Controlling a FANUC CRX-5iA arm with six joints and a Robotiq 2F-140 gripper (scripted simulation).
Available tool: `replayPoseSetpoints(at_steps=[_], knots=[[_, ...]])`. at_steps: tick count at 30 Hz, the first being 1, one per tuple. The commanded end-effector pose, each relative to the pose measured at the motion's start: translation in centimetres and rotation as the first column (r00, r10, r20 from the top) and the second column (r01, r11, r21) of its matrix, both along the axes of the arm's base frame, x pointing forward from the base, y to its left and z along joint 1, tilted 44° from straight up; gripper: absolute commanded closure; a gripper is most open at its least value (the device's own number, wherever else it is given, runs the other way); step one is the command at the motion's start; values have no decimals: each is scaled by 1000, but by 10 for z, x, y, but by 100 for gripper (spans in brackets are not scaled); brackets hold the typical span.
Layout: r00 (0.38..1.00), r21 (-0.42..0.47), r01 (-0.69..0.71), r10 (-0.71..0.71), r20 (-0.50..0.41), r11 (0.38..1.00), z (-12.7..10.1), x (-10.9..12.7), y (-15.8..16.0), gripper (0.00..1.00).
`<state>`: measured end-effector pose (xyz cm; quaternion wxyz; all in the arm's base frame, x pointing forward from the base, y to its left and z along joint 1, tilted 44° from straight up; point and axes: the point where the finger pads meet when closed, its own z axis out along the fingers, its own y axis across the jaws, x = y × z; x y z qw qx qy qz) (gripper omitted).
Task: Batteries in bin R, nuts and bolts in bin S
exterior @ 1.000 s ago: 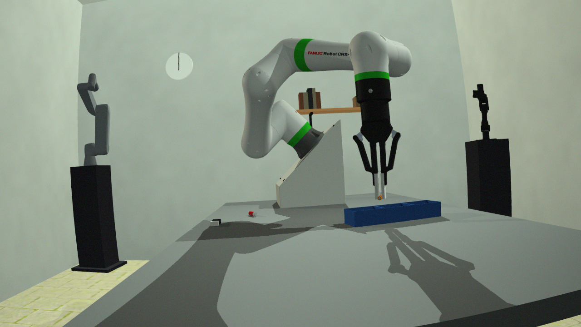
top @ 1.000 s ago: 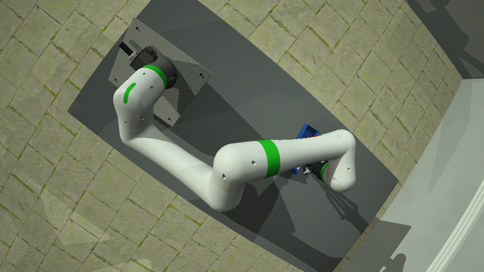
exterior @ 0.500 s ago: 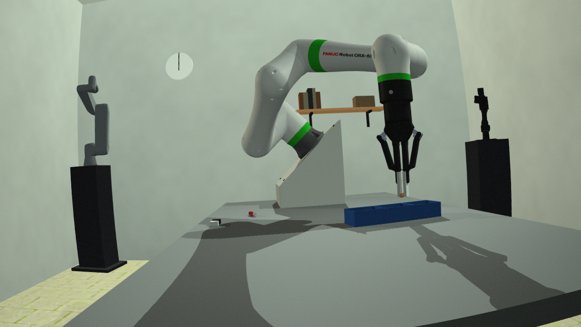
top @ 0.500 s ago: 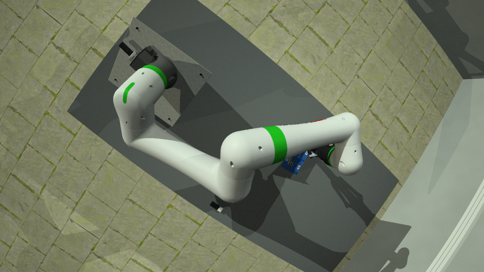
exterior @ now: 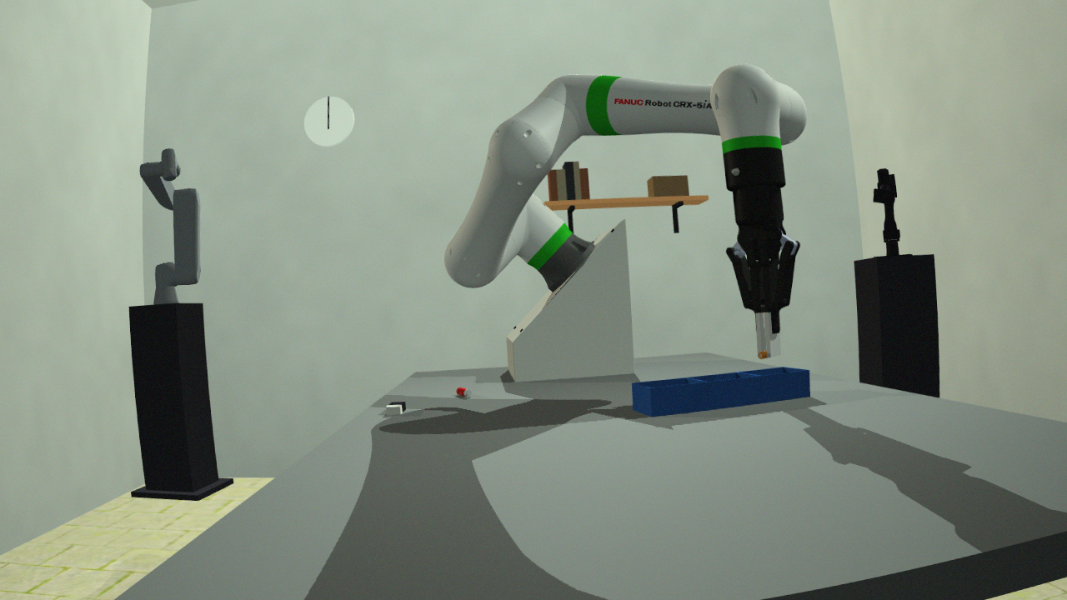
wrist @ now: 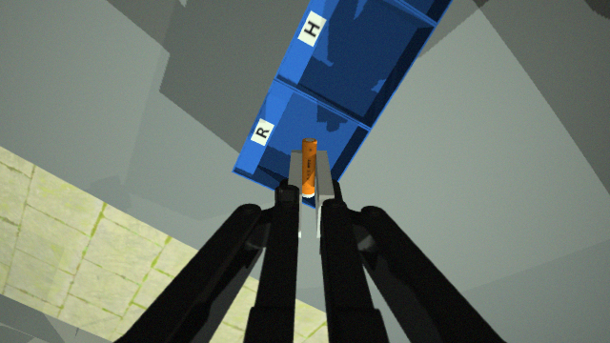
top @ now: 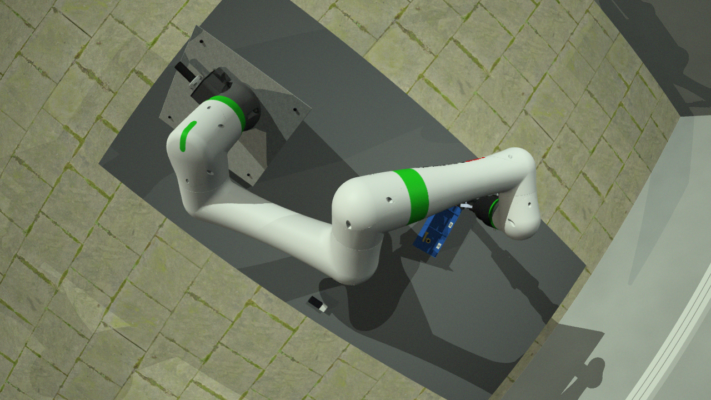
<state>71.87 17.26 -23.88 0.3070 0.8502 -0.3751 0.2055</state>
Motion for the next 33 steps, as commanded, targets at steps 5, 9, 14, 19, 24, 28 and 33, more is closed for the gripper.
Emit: replayPoseSetpoints(at_steps=[5, 9, 14, 19, 24, 28, 33], knots=[[967, 43, 181, -186, 174, 983, -1, 0, 1, 88], [932, 71, 256, -266, 247, 964, 0, 0, 1, 88], [901, 93, 302, -316, 296, 949, 0, 0, 1, 88], [901, 93, 302, -316, 296, 949, 0, 0, 1, 88], [901, 93, 302, -316, 296, 949, -1, 0, 1, 88], [901, 93, 302, -316, 296, 949, -1, 0, 1, 88], [901, 93, 302, -316, 296, 949, -6, 1, -5, 88]])
